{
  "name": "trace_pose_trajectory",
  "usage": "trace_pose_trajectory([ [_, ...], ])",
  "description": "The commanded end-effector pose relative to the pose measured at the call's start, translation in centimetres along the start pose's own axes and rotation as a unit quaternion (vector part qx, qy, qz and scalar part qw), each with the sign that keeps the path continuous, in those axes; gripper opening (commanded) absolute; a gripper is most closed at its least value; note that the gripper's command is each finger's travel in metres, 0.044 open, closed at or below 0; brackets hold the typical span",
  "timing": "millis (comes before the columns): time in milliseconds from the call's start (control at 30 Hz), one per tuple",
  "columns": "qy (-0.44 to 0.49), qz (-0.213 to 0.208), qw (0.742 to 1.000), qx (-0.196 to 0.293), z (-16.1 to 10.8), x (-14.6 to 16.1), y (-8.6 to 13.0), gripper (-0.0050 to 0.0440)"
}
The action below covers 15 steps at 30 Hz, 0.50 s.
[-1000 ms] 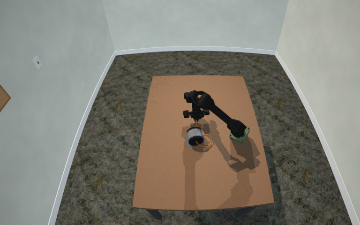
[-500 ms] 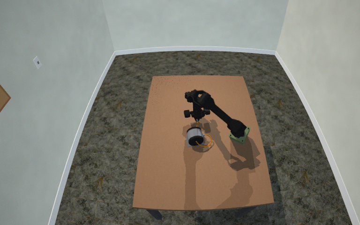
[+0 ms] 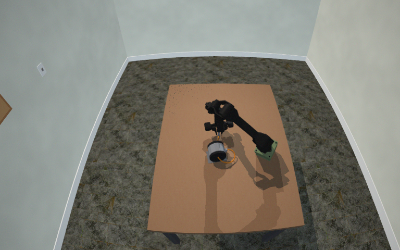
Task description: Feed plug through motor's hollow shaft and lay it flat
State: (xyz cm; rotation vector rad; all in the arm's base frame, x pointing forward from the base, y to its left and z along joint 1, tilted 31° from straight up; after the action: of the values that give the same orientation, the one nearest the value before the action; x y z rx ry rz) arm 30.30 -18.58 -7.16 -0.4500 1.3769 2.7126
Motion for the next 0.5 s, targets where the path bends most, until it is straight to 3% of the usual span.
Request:
trace_pose_trajectory([
  [0,-0.001,0.001,1.0,0.001,0.13,-0.12,-0.16,0.016],
  [167,-0.001,0.001,1.0,0.001,0.28,-0.25,-0.32,0.016],
  [467,0.001,0.001,1.0,0.001,0.15,-0.18,-0.28,0.0097],
])
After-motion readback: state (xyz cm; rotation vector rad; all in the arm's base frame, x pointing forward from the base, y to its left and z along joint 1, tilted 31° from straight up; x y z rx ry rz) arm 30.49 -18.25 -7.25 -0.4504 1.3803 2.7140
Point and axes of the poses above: the point midway between the two fingers, 35 mm back from their tips, its own y axis back along the fingers, its own x axis across the jaws, z = x × y, the point moved 7 cm from there along y, back along the fingers, and after that the axes turned 6 degrees about -y, right-handed, at the moved point
